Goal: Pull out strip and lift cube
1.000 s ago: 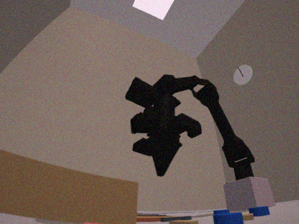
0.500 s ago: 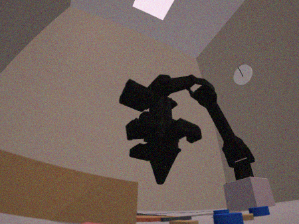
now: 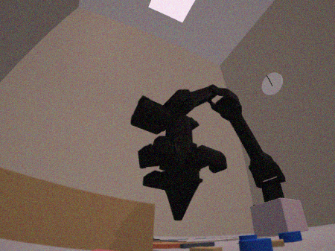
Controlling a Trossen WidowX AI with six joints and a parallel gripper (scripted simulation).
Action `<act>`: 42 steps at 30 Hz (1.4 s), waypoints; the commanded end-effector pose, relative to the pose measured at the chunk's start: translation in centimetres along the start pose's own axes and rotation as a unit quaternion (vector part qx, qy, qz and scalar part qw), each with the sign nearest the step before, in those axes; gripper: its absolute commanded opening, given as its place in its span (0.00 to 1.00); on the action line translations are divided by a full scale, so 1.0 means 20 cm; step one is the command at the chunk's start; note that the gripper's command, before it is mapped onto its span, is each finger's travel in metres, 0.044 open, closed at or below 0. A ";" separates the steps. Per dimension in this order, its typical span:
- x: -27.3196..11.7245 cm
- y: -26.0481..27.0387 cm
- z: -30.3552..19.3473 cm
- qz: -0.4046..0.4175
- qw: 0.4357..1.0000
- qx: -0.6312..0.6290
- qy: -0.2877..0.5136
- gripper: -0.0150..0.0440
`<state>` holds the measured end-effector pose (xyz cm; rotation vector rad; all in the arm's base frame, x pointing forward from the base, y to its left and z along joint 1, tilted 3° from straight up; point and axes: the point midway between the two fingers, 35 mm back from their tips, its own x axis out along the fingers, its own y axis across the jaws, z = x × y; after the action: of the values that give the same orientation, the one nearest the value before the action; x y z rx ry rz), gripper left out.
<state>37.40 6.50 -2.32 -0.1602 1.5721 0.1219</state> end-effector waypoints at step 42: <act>0.18 0.01 -0.02 0.002 1.000 0.002 0.006 0.25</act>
<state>37.14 6.45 -5.85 -0.1615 1.5820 0.1217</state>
